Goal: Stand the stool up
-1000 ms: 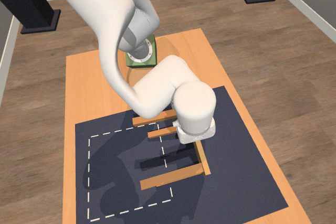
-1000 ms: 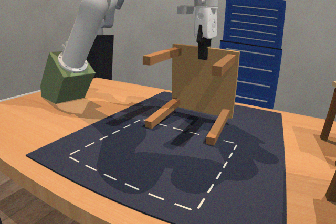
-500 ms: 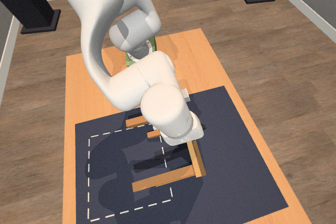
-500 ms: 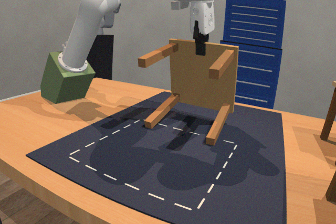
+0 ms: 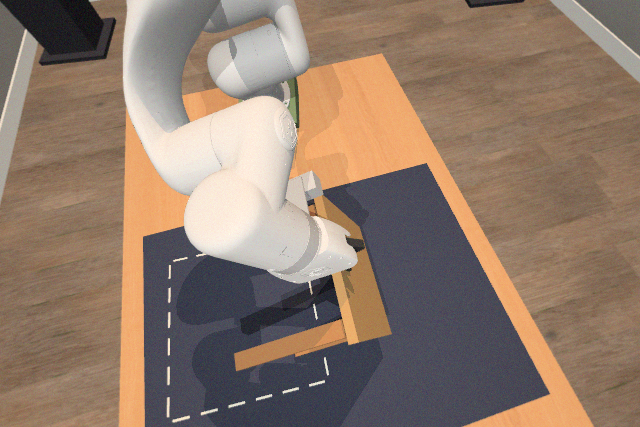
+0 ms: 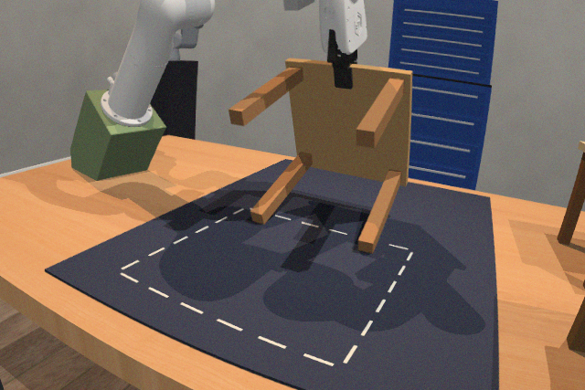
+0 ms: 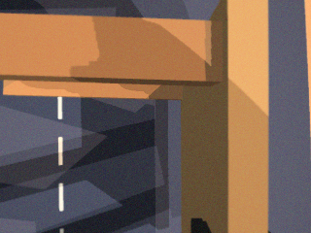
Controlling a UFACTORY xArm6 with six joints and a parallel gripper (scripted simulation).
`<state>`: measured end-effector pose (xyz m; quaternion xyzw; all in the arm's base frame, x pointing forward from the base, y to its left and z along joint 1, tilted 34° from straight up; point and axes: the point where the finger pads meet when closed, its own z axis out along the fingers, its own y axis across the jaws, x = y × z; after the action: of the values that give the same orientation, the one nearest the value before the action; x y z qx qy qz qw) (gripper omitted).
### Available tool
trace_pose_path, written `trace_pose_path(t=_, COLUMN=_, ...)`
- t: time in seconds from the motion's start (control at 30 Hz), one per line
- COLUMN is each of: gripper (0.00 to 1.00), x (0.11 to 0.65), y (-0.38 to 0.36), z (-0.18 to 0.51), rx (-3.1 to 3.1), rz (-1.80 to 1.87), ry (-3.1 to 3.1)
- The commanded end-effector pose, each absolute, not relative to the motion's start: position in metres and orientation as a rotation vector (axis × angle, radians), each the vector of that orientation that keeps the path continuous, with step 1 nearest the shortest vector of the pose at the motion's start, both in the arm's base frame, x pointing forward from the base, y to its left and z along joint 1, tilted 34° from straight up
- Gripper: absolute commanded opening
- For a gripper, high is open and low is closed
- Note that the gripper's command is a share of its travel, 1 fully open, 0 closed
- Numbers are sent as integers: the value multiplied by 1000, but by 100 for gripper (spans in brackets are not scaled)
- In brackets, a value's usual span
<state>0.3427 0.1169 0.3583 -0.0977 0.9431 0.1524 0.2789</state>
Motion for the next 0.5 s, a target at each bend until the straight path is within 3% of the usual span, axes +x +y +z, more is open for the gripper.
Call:
trace_pose_path(t=0.0, gripper=21, x=341, y=99, z=365, rx=-296, rz=505, ry=2523)
trace_pose_path(t=0.47, gripper=21, x=338, y=48, z=379, rx=-365, rz=739, ry=2480)
